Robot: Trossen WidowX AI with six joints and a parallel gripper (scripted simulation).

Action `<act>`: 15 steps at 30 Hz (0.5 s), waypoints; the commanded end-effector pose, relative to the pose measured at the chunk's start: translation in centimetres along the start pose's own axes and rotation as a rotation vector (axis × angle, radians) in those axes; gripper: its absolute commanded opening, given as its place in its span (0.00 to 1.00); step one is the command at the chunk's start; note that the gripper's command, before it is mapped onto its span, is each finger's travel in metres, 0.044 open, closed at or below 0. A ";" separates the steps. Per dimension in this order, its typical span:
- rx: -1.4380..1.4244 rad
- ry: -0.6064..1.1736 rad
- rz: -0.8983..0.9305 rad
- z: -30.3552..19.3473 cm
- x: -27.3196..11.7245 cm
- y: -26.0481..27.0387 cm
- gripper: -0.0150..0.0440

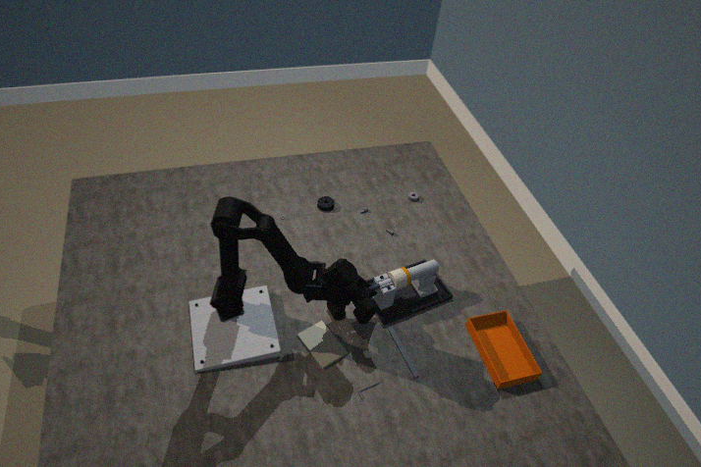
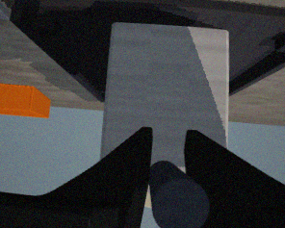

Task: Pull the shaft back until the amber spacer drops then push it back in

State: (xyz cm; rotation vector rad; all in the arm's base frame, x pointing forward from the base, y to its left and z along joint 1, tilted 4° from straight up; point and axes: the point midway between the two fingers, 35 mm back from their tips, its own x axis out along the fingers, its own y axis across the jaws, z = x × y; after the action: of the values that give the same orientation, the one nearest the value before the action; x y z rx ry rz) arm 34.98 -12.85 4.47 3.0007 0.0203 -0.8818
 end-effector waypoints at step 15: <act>-0.002 -0.002 0.000 0.6 -1.0 0.0 0.25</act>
State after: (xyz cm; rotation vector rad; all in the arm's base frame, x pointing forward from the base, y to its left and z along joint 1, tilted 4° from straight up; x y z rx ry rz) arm 34.13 -12.86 4.49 3.0036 0.0197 -0.8840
